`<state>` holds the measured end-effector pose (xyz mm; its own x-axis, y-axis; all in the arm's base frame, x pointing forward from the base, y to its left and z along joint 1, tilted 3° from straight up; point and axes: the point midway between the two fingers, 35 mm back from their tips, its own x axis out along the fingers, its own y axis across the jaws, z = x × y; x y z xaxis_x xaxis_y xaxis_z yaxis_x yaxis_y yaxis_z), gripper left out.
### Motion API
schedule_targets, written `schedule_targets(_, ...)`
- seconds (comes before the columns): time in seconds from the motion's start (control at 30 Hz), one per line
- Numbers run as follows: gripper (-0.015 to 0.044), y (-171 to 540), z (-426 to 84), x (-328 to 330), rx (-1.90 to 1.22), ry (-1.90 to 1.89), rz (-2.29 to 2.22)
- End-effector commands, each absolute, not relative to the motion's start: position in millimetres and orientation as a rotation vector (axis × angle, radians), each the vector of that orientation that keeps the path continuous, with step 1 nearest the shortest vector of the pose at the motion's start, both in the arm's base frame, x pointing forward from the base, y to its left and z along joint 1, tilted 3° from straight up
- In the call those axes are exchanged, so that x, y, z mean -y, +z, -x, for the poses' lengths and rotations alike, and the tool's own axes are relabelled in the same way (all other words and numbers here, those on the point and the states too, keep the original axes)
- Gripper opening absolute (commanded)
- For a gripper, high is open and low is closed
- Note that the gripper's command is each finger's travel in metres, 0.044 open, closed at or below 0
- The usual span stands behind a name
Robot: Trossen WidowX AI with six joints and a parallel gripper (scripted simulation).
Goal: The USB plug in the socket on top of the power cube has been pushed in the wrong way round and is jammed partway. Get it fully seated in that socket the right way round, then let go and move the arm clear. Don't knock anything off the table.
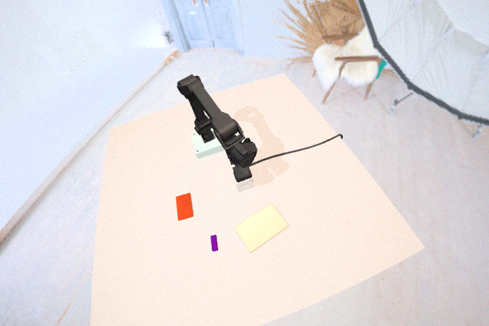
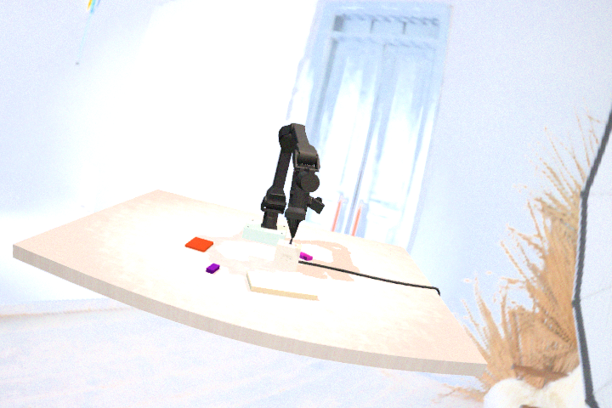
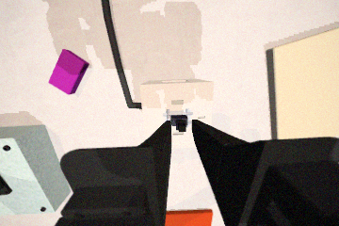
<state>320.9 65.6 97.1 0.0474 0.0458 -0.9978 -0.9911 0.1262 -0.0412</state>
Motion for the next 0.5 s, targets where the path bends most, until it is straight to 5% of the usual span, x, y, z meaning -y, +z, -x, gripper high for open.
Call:
schedule_targets(0.0,0.0095,97.3,-320.9,-65.7,-1.198,1.107,1.102)
schedule_targets(0.47,0.0095,102.2,-320.8,-65.8,-1.198,1.107,1.102)
